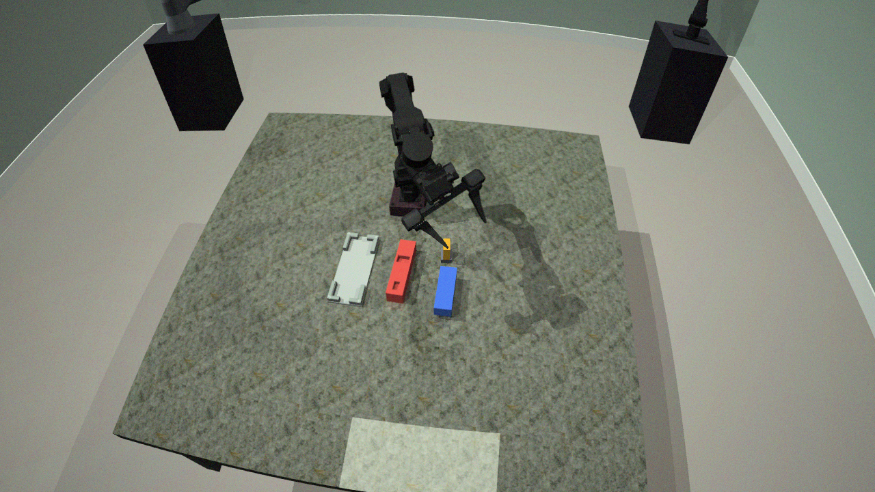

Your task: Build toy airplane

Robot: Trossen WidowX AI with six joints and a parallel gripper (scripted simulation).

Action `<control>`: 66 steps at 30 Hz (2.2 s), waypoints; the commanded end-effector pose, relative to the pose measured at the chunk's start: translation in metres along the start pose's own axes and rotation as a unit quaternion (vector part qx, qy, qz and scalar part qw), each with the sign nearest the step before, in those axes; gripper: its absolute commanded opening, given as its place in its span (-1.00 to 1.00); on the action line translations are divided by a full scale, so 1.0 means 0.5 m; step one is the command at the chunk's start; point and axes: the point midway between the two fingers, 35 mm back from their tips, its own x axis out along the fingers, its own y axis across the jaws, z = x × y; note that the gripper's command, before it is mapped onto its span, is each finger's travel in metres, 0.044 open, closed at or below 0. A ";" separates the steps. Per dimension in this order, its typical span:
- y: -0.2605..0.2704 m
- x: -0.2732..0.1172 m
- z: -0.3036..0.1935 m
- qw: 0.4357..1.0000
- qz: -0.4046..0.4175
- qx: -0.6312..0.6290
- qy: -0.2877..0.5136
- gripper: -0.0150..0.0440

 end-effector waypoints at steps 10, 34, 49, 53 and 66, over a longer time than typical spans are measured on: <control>-0.222 -0.042 -0.324 0.911 -0.239 0.160 0.297 1.00; -0.305 -0.044 -0.535 0.841 -0.303 0.193 0.404 1.00; -0.322 -0.021 -0.569 0.841 -0.303 0.193 0.404 1.00; -0.327 -0.014 -0.579 0.841 -0.303 0.193 0.404 1.00; -0.339 0.003 -0.612 0.841 -0.303 0.193 0.404 1.00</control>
